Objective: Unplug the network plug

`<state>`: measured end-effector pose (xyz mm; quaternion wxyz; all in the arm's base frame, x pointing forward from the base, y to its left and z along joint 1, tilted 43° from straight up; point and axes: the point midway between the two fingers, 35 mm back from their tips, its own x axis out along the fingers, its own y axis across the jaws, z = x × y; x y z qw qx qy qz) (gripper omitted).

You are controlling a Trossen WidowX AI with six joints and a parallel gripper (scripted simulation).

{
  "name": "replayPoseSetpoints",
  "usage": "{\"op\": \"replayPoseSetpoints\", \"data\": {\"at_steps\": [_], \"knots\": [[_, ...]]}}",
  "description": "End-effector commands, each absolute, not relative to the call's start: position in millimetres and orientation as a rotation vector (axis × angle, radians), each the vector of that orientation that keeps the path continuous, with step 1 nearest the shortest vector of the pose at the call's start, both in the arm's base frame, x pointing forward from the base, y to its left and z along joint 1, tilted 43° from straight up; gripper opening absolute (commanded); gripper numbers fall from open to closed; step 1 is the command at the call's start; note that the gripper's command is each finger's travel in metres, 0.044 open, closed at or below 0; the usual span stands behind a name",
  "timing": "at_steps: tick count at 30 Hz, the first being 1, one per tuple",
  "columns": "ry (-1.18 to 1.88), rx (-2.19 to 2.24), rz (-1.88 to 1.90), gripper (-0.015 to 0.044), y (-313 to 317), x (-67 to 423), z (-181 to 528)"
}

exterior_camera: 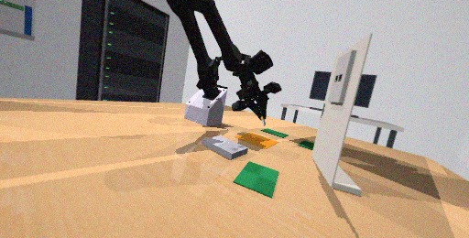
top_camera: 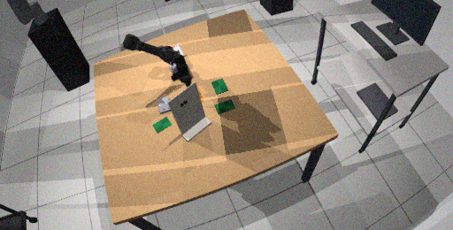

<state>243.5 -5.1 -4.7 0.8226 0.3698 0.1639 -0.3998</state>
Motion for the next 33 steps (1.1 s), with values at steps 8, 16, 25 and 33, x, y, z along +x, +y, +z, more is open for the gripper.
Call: {"op": "replayPoseSetpoints", "data": {"at_steps": [8,16,25,33], "knots": [[0.364,0.777,-0.856,0.0,-11.6,241.6,-14.6],[0.365,0.777,-0.857,0.0,-15.3,242.4,-19.5],[0.367,0.778,-0.857,0.0,-19.6,242.9,-24.5],[0.367,0.778,-0.857,0.0,-23.5,243.1,-28.6]]}}
